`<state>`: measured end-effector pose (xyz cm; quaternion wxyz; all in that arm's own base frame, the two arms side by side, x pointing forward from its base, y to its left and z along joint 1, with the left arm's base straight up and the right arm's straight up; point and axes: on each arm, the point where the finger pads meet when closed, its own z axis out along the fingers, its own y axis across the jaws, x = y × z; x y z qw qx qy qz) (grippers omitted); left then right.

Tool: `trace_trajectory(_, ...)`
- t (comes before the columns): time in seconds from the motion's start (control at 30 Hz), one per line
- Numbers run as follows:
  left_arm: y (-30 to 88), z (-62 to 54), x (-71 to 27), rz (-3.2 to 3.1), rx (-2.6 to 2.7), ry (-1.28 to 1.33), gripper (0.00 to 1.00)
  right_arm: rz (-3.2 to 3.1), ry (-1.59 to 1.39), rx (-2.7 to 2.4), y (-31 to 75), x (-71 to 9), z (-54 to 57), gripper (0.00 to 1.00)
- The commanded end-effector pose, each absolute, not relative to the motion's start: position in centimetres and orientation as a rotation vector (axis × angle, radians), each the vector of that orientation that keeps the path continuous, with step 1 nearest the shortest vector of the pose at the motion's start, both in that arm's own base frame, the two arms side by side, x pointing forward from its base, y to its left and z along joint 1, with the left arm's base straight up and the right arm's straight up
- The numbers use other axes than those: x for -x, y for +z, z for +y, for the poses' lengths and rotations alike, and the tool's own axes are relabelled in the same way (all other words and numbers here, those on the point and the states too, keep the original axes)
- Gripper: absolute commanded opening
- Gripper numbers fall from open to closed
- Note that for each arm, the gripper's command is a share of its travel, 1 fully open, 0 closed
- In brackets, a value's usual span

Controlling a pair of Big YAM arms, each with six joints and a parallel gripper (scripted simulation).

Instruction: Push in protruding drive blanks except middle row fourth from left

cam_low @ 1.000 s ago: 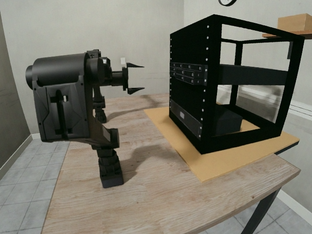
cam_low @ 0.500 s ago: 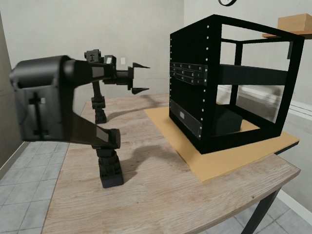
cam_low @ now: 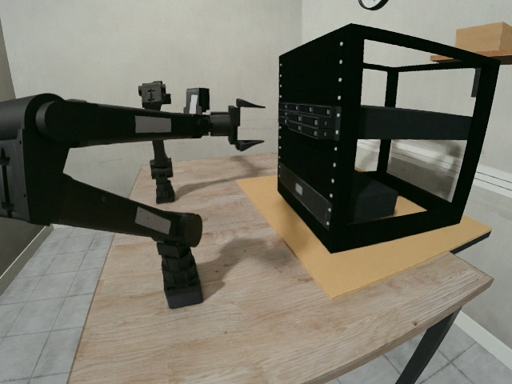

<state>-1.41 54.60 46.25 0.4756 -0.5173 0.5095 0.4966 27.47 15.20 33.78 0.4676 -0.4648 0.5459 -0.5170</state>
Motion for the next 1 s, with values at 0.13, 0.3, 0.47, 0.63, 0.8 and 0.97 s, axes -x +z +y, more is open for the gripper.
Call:
trace_trajectory(0.13,50.1,54.5,1.4,1.196,1.229,1.229,1.00,1.291,-1.278,1.113,36.5,-27.8,16.0,1.00)
trace_trajectory(0.3,50.1,54.5,1.4,1.196,1.229,1.229,1.00,1.292,-1.279,1.113,36.5,-27.8,16.0,1.00)
trace_trajectory(0.47,50.1,54.5,1.4,1.196,1.229,1.229,1.00,1.292,-1.279,1.113,36.5,-27.8,16.0,1.00)
trace_trajectory(0.63,50.1,54.5,1.4,1.196,1.229,1.229,1.00,1.293,-1.277,1.111,36.5,-27.8,16.0,1.00)
trace_trajectory(0.8,50.1,54.5,1.4,1.196,1.229,1.229,1.00,1.293,-1.277,1.111,36.5,-27.8,16.0,1.00)
trace_trajectory(0.97,50.1,54.5,1.4,1.196,1.229,1.229,1.00,1.293,-1.277,1.111,36.5,-27.8,16.0,1.00)
